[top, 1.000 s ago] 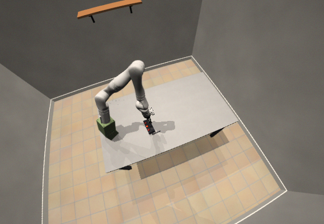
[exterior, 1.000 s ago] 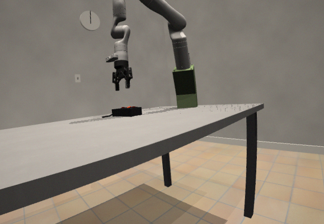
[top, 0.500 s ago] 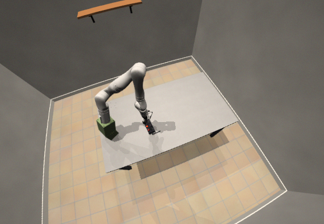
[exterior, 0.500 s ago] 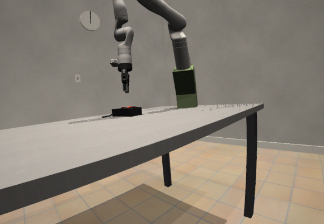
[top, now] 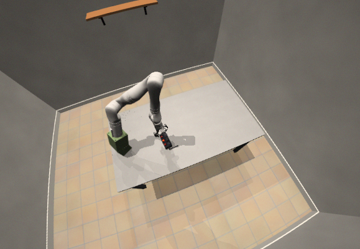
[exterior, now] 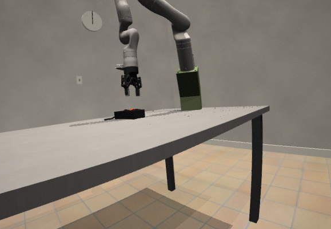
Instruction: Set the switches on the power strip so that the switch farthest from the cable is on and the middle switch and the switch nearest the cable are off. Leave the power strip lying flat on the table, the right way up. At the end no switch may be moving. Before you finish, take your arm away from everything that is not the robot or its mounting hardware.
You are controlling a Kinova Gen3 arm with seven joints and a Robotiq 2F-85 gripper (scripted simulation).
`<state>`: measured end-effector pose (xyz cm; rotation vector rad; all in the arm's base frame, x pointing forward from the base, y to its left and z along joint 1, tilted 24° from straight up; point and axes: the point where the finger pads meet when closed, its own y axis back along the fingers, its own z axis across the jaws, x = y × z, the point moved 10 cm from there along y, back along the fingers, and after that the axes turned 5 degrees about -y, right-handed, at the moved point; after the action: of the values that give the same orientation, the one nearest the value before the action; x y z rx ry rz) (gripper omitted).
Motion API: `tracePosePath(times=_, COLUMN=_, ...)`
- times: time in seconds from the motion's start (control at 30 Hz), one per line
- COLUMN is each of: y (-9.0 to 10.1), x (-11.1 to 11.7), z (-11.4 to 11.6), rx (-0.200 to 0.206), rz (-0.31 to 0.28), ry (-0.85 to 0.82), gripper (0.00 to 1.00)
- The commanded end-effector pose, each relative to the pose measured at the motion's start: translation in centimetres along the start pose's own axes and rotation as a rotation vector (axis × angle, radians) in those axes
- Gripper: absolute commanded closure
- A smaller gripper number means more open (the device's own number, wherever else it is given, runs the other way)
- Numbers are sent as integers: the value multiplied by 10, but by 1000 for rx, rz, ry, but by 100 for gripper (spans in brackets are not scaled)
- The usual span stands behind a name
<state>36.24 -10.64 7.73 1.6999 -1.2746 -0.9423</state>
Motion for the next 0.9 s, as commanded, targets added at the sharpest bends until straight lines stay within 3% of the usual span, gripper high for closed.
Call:
tracePosePath(times=0.0, y=-1, x=-2, z=3, rx=-6, rz=-2, ry=-55, gripper=0)
tracePosePath(times=0.33, y=-4, x=-5, z=7, rx=-18, rz=2, ry=-226, gripper=0)
tracePosePath(times=0.73, y=-4, x=-6, z=8, rx=-21, rz=2, ry=-256, gripper=0)
tracePosePath(times=0.77, y=-4, x=-6, z=8, rx=-21, rz=2, ry=-256, gripper=100)
tracePosePath(times=0.87, y=-4, x=-6, z=8, rx=-21, rz=2, ry=-256, gripper=100)
